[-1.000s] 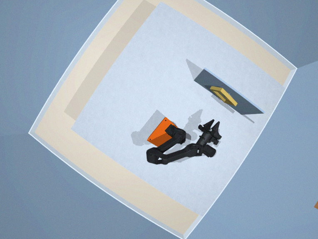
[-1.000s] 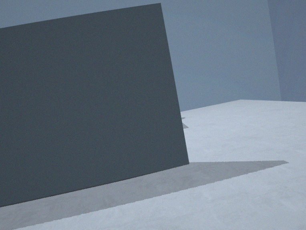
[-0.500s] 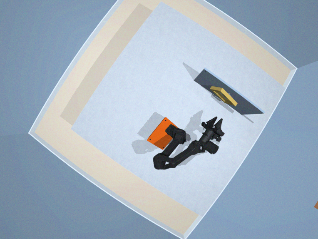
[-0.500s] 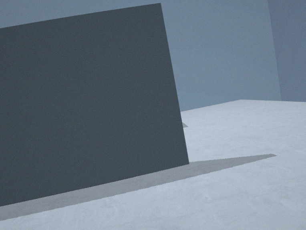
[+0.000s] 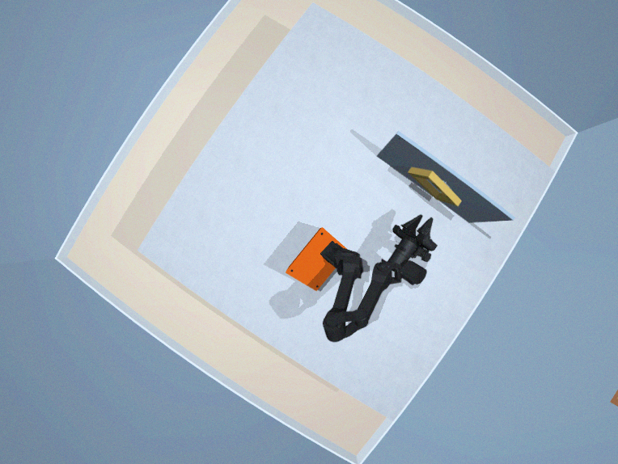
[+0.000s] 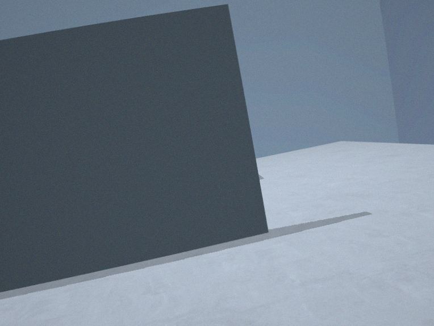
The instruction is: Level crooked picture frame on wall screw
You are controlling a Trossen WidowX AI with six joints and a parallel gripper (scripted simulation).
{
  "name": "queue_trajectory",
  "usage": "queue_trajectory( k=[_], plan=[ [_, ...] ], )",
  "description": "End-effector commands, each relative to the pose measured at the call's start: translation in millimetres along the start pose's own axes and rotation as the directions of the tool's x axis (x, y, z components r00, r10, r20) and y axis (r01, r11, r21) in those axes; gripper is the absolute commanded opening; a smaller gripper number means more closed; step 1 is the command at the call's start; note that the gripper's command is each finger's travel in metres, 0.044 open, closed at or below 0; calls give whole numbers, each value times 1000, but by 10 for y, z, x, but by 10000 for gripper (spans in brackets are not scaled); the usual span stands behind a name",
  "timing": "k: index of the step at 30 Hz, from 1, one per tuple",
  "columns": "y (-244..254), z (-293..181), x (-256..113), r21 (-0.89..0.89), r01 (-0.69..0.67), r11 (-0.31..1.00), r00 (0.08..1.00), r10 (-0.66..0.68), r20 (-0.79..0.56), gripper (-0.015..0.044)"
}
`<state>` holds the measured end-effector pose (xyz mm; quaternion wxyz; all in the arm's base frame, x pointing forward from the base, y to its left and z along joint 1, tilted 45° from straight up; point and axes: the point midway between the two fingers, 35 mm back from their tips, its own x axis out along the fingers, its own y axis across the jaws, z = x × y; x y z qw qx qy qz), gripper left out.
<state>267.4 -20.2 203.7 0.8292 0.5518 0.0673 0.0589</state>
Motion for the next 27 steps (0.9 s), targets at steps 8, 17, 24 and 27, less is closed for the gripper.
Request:
queue_trajectory(
  k=[8,17,24,27],
  plan=[
    [-5,3,9,2,1,1000,1000,-1,3,260],
    [26,48,517,3,-1,1000,1000,1,4,260],
    [-7,4,799,4,-2,1000,1000,2,4,260],
    [-7,4,799,4,-2,1000,1000,2,4,260]
  ],
)
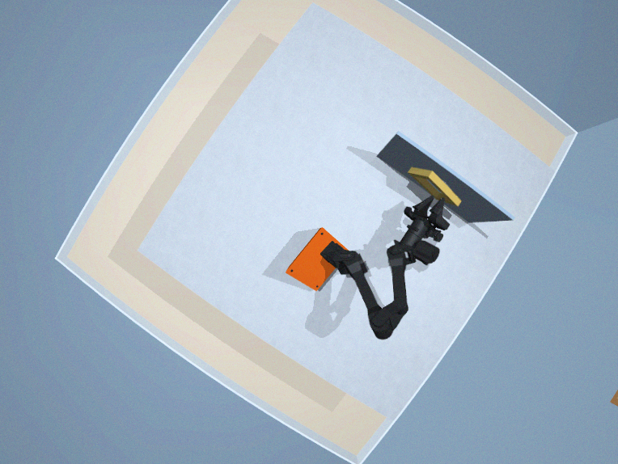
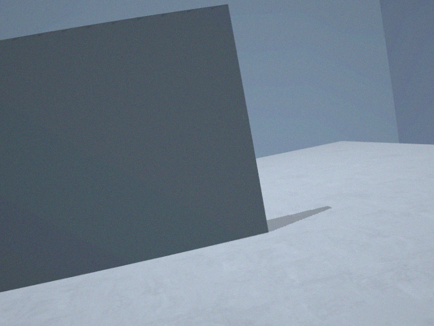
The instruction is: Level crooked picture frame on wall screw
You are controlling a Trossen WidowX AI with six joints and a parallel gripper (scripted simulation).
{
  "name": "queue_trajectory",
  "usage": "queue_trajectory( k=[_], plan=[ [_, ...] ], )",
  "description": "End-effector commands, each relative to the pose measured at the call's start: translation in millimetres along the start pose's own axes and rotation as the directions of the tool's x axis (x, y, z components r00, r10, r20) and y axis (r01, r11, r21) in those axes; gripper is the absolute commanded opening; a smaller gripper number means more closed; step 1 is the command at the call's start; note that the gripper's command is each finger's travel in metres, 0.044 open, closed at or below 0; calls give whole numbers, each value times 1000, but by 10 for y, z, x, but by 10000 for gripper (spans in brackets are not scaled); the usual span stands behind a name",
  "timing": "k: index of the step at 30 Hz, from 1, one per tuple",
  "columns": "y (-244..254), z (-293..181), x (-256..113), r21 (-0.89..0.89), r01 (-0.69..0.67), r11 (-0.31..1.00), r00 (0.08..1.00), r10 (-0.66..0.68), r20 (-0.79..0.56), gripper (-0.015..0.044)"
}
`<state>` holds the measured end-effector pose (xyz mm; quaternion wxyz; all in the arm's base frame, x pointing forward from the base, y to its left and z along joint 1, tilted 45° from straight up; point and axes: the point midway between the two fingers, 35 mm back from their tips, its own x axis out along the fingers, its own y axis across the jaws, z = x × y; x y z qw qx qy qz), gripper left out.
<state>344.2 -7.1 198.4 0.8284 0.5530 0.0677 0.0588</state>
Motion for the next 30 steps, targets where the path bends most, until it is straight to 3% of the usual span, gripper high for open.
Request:
queue_trajectory(
  k=[1,30],
  plan=[
    [10,7,18,1,-3,1000,1000,3,5,260],
    [20,15,325,1,-5,1000,1000,5,6,260]
  ],
)
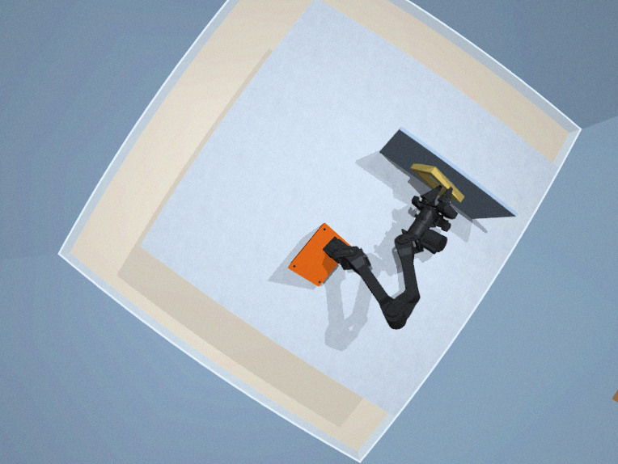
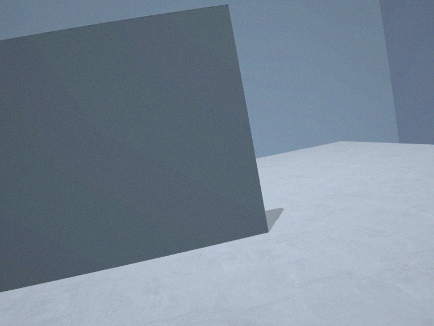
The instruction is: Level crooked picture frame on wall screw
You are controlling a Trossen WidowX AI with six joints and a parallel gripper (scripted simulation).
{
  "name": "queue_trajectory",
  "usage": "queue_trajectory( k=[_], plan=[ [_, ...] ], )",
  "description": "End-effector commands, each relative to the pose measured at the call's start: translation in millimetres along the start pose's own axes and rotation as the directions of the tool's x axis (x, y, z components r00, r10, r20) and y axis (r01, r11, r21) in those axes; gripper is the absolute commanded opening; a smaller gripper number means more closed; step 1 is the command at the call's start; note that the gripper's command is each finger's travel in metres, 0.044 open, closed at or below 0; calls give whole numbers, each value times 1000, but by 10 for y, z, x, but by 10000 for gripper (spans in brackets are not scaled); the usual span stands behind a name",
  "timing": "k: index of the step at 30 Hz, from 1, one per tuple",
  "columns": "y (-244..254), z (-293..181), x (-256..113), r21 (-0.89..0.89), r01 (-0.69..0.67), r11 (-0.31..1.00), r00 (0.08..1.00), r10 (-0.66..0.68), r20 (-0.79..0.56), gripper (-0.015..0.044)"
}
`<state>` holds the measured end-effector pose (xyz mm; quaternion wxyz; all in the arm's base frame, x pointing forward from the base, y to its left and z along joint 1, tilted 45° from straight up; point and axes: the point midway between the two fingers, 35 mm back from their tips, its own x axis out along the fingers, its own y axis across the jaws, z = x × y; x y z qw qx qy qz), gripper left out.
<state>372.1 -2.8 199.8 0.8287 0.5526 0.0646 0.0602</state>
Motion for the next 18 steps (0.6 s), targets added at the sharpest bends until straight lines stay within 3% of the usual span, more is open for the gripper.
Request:
queue_trajectory(
  k=[1,18],
  plan=[
    [-4,-2,61,3,1,1000,1000,-1,2,260],
    [-9,-6,135,3,1,1000,1000,-1,2,260]
  ],
)
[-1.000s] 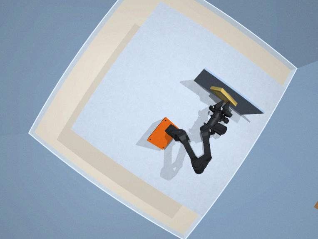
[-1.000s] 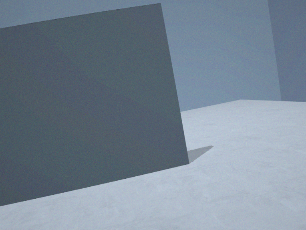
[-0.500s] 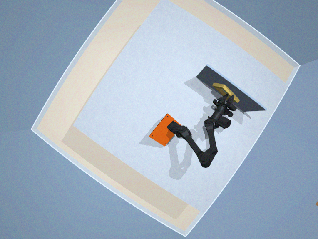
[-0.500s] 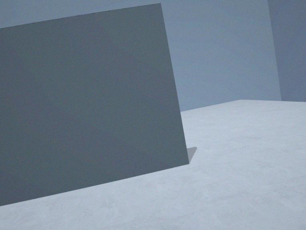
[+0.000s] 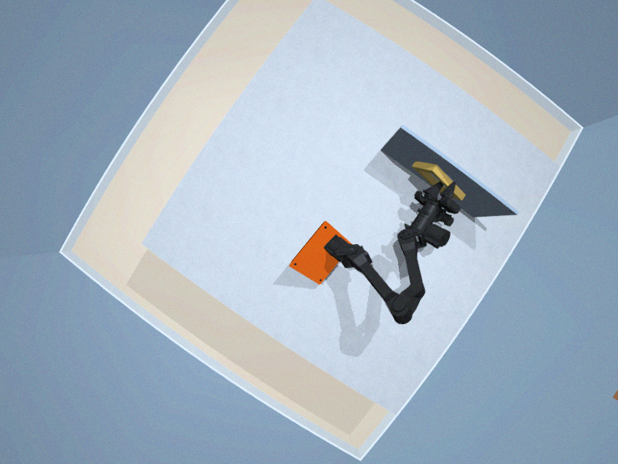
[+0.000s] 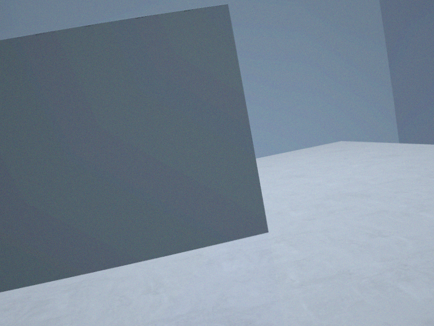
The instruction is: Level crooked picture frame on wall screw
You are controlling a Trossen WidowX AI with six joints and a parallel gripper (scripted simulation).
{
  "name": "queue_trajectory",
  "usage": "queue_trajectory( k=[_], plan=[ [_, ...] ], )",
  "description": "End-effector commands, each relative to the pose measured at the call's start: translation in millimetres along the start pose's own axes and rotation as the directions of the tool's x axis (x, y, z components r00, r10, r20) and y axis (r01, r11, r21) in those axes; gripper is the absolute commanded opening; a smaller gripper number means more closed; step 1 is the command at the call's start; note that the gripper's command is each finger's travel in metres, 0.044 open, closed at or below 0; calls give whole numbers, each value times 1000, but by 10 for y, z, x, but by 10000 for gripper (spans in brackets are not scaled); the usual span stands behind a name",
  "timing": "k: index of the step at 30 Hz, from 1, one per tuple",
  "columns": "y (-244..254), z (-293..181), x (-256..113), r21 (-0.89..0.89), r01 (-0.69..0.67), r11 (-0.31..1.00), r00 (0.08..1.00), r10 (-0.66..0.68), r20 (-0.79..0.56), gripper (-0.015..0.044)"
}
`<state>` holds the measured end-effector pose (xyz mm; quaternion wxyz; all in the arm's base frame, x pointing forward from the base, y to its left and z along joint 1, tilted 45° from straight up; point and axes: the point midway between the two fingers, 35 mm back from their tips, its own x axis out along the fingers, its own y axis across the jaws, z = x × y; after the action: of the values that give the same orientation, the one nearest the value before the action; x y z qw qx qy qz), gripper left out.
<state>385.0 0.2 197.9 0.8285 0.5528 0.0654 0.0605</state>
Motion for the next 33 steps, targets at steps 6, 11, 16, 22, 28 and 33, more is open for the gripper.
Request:
queue_trajectory(
  k=[6,11,16,22,28,33],
  plan=[
    [0,6,2,3,0,1000,1000,0,4,260],
    [0,6,2,3,0,1000,1000,0,4,260],
    [0,6,2,3,0,1000,1000,0,4,260],
    [0,9,4,2,0,1000,1000,0,4,253],
    [0,9,4,2,0,1000,1000,0,4,213],
    [0,9,4,2,0,1000,1000,0,4,180]
  ],
)
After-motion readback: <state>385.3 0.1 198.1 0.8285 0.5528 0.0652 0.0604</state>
